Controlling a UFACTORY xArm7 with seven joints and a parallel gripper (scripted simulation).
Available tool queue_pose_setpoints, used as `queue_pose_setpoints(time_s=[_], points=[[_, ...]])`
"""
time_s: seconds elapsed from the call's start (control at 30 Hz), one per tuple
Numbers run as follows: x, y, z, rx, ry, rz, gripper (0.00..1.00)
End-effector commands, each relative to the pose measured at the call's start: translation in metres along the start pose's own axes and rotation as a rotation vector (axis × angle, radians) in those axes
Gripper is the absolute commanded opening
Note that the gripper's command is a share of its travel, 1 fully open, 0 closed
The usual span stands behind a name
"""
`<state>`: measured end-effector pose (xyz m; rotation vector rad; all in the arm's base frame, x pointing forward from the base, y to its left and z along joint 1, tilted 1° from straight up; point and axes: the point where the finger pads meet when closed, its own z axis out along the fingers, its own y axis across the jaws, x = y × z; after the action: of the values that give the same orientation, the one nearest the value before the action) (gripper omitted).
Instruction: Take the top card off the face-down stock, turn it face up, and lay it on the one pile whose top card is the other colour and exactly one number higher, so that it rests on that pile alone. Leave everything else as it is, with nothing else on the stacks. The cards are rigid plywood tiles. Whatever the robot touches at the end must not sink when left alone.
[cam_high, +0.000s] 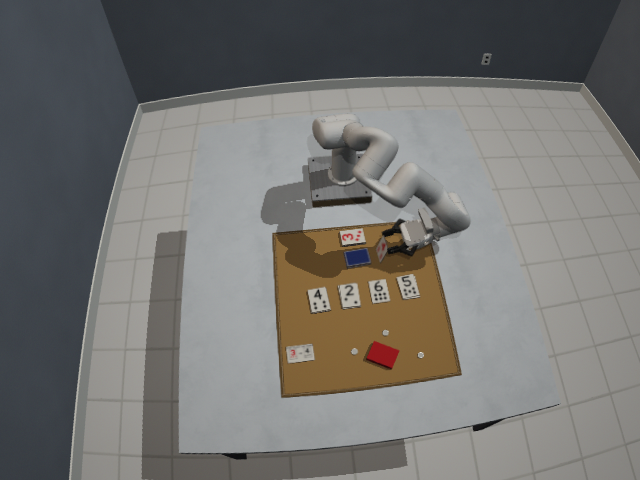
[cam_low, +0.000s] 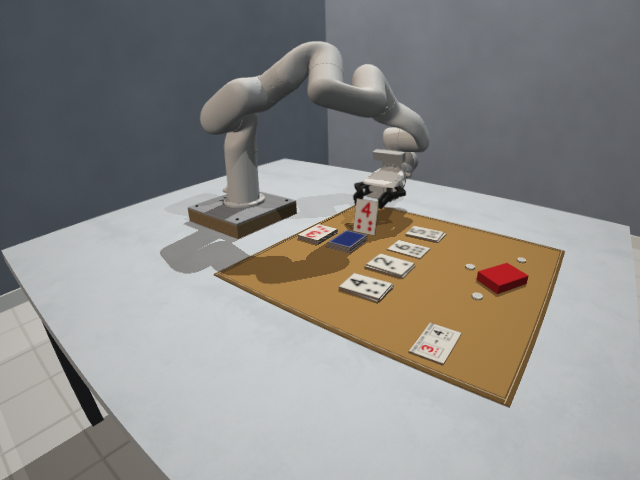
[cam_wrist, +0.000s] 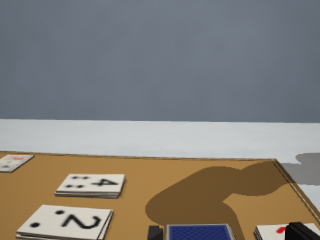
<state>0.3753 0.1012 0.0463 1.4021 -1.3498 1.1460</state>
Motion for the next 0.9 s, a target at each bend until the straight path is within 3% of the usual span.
queue_pose_setpoints(time_s=[0.0, 0.87], points=[[-0.001, -0.001, -0.005, 0.001, -0.002, 0.003, 0.74], [-0.013, -0.001, -0.02, 0.001, -0.002, 0.003, 0.74]])
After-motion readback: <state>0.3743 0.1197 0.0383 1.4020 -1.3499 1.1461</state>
